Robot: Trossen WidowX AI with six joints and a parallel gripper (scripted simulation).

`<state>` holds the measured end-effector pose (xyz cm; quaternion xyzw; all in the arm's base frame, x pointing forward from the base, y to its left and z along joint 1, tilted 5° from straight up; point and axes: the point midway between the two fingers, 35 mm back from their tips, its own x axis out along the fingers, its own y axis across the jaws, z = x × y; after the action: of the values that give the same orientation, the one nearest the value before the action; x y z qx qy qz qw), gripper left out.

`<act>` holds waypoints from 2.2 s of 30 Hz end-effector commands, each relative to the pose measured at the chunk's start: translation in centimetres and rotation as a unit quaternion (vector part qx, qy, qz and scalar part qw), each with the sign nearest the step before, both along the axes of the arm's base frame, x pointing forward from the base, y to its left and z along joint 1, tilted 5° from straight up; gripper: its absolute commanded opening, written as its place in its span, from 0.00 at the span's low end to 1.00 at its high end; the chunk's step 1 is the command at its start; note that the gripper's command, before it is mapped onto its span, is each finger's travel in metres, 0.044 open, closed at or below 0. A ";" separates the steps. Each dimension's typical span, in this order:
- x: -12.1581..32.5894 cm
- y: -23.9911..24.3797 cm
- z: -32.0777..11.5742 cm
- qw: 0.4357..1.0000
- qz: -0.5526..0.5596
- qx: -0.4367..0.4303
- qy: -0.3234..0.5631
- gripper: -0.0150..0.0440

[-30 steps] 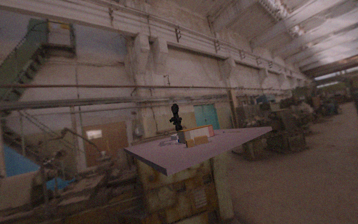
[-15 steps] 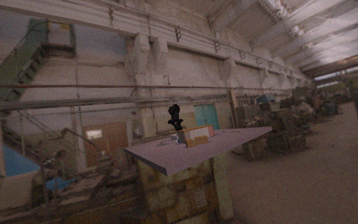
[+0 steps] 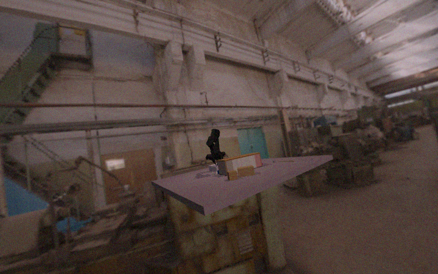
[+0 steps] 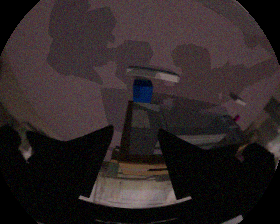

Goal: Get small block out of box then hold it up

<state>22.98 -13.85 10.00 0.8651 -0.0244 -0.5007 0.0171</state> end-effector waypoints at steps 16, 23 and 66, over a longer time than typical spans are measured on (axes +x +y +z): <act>0.1 0.1 -4.1 1.000 -0.001 0.004 0.003 0.74; 0.3 0.1 -5.2 1.000 -0.001 0.004 0.003 0.74; 0.2 0.3 -3.8 1.000 0.001 0.005 0.002 0.25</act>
<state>23.15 -13.47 4.62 0.8617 -0.0205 -0.5069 0.0086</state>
